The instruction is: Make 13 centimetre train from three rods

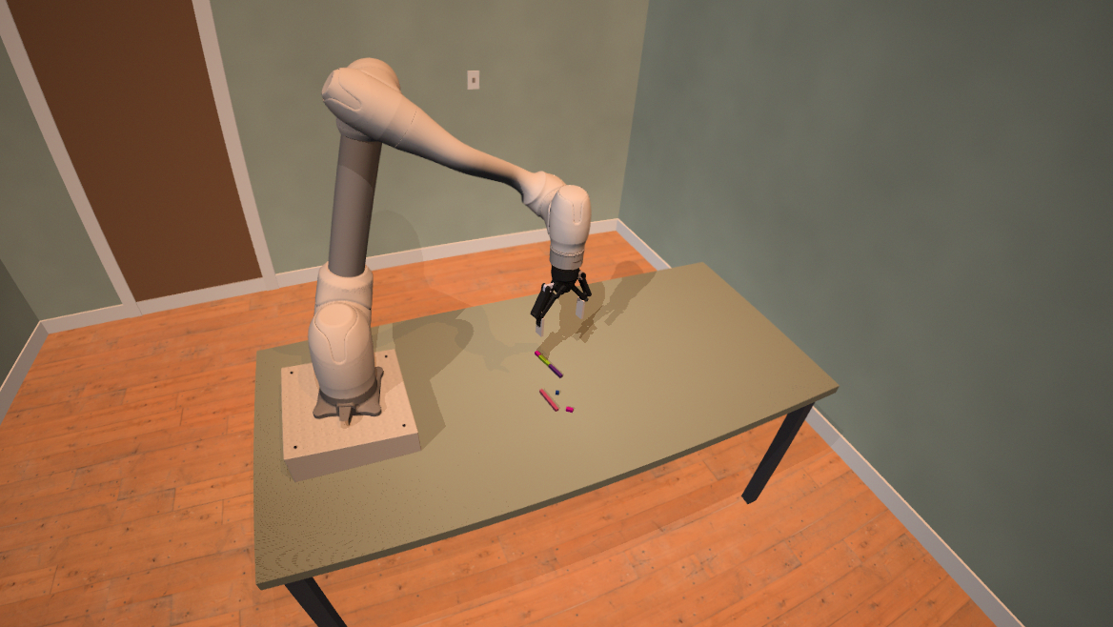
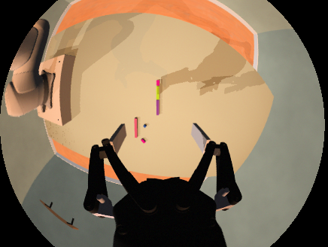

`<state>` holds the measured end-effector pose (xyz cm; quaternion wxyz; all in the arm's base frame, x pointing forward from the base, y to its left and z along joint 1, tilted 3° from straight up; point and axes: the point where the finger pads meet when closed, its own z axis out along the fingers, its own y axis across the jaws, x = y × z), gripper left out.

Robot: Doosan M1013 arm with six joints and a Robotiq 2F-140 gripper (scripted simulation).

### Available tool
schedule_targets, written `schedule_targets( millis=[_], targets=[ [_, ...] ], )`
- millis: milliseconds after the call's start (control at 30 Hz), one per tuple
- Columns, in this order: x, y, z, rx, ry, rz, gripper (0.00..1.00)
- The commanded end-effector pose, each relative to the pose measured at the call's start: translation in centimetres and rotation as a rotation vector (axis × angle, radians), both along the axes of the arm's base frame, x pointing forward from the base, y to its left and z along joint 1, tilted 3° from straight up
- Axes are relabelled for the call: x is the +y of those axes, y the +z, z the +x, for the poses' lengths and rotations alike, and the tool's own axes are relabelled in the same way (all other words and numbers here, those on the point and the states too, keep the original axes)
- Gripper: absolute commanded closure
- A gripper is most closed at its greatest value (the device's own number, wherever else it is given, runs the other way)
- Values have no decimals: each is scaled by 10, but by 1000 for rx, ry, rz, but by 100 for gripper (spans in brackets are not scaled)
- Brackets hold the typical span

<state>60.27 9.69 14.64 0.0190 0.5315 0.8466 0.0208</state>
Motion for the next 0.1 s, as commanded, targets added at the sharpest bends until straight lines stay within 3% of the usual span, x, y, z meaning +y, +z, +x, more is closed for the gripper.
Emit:
schedule_targets(
  millis=[0,67],
  targets=[
    [0,0,0,0,0,0,0],
    [0,0,0,0,0,0,0]
  ],
)
